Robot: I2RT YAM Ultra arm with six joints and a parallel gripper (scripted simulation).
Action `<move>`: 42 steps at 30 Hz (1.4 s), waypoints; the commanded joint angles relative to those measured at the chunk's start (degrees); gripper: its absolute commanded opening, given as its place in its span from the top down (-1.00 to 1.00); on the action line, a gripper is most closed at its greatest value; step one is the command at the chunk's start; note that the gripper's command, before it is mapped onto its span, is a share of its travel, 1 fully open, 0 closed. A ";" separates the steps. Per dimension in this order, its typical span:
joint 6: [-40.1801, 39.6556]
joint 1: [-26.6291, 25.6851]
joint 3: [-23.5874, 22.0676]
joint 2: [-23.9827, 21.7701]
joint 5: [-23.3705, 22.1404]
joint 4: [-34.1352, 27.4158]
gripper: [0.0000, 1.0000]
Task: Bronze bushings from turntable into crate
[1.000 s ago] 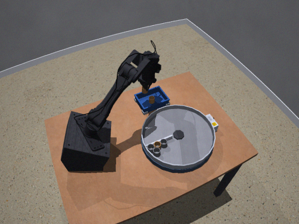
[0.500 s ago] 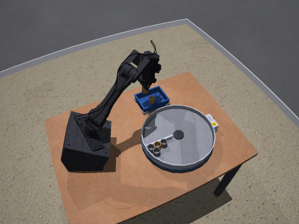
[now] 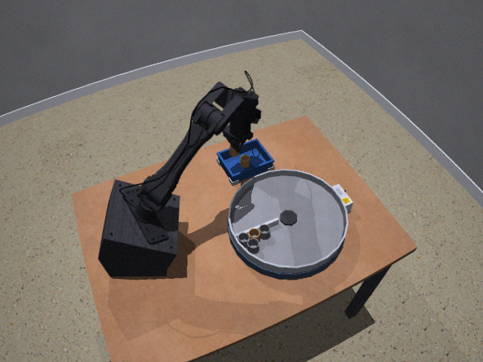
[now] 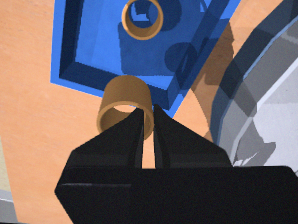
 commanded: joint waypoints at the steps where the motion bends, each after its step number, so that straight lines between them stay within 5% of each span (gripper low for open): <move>1: -1.39 -0.23 -1.89 0.98 -0.66 3.96 1.00; 10: -2.88 -0.87 -2.37 1.11 -0.45 9.28 1.00; 42: -2.96 -0.54 -2.33 1.31 -0.72 9.57 1.00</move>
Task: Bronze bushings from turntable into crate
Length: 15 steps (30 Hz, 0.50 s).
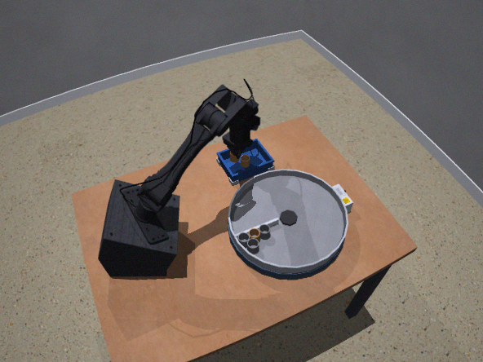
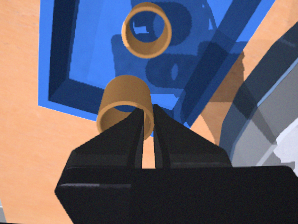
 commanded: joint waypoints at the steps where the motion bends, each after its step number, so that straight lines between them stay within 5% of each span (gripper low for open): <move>1: -0.53 1.05 0.91 -1.92 -0.18 0.94 1.00; 15: 0.31 1.29 0.47 -0.97 0.05 1.72 1.00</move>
